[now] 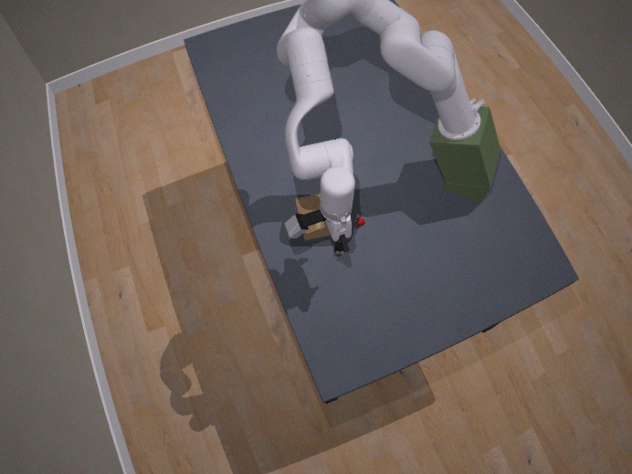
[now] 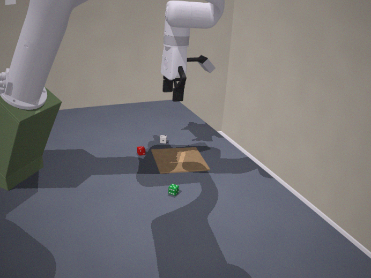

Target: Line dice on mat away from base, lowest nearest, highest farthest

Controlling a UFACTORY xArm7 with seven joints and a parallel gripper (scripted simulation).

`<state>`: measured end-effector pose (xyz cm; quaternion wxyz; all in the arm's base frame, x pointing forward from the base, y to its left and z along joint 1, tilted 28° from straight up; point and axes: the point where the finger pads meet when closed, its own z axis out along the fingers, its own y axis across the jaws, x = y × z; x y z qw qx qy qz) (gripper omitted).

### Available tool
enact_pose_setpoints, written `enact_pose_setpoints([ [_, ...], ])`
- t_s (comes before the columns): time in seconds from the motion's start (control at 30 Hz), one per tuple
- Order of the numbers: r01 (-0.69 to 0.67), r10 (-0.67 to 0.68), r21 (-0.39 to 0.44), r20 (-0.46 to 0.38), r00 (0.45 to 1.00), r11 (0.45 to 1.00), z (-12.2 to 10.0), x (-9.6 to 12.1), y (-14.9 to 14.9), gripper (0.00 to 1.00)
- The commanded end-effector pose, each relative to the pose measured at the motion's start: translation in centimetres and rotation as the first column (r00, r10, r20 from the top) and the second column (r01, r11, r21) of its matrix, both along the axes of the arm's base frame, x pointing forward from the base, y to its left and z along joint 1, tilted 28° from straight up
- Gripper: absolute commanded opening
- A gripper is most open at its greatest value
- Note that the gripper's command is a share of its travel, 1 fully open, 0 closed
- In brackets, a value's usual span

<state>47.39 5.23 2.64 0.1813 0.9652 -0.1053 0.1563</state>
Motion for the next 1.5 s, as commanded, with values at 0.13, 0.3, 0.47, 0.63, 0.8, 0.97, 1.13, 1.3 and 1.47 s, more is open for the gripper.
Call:
enact_pose_setpoints([
  [0.13,0.099,-0.101,0.034,0.046,0.994,0.995,-0.4,-0.6,0.0,1.0],
  [0.3,0.099,-0.101,0.034,0.046,0.994,0.995,-0.4,-0.6,0.0,1.0],
  [0.47,0.099,-0.101,0.034,0.046,0.994,0.995,-0.4,-0.6,0.0,1.0],
  [0.63,0.211,-0.218,0.077,0.089,0.972,0.974,-0.9,-1.3,-0.2,1.0],
  [0.8,0.211,-0.218,0.077,0.089,0.972,0.974,-0.9,-1.3,-0.2,1.0],
  [0.97,0.211,-0.218,0.077,0.089,0.972,0.974,-0.9,-1.3,-0.2,1.0],
  [1.13,0.254,-0.263,0.095,0.105,0.959,0.963,-1.1,-1.6,-0.3,1.0],
  [1.3,0.281,-0.292,0.107,0.114,0.949,0.954,-1.3,-1.8,-0.3,1.0],
  [1.47,0.281,-0.292,0.107,0.114,0.949,0.954,-1.3,-1.8,-0.3,1.0],
])
